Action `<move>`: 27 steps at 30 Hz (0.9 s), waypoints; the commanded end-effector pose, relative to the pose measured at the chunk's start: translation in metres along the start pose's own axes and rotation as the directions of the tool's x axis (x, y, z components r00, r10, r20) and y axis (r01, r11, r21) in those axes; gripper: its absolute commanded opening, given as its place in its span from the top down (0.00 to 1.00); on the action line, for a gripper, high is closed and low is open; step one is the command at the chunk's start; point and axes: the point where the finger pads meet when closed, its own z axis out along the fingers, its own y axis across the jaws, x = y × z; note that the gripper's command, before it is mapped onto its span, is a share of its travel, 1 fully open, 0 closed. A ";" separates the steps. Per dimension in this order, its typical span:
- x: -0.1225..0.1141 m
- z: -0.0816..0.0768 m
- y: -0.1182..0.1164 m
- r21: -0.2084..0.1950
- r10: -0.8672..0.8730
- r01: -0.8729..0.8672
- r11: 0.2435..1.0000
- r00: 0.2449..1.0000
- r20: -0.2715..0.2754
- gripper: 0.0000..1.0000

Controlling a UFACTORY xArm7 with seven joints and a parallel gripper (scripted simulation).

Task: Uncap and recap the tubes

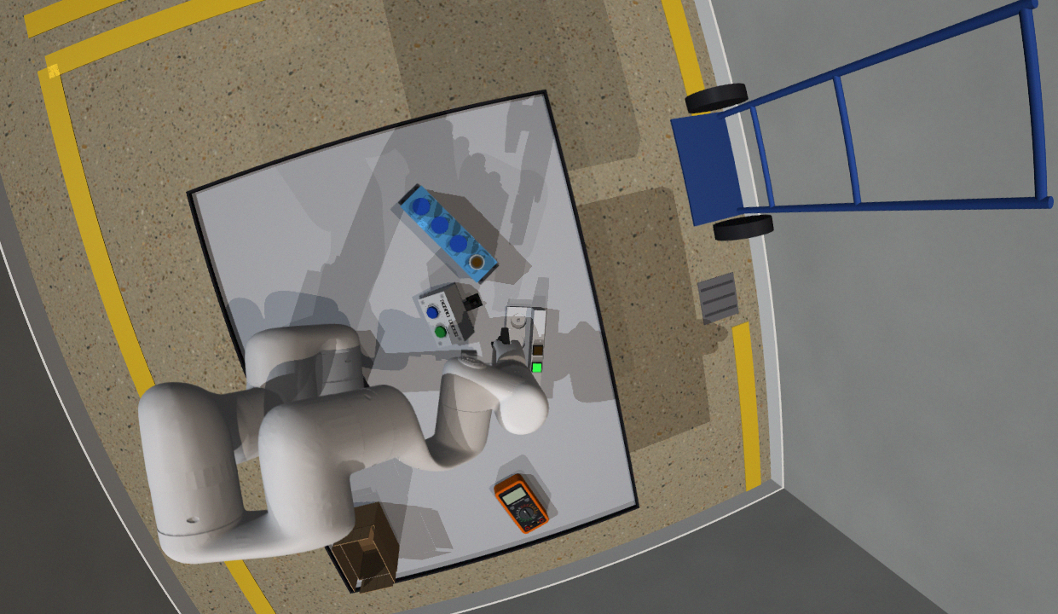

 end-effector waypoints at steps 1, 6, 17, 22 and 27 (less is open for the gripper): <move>-0.020 0.001 -0.030 -0.007 -0.005 0.005 1.000 1.000 -0.003 0.54; -0.030 0.001 -0.049 -0.007 -0.005 0.005 1.000 1.000 -0.003 0.54; -0.059 0.002 -0.105 -0.007 -0.005 0.005 1.000 1.000 -0.003 0.54; -0.064 0.002 -0.114 -0.007 -0.005 0.005 1.000 1.000 -0.002 0.54; -0.064 0.002 -0.114 -0.007 -0.005 0.005 1.000 1.000 -0.002 0.54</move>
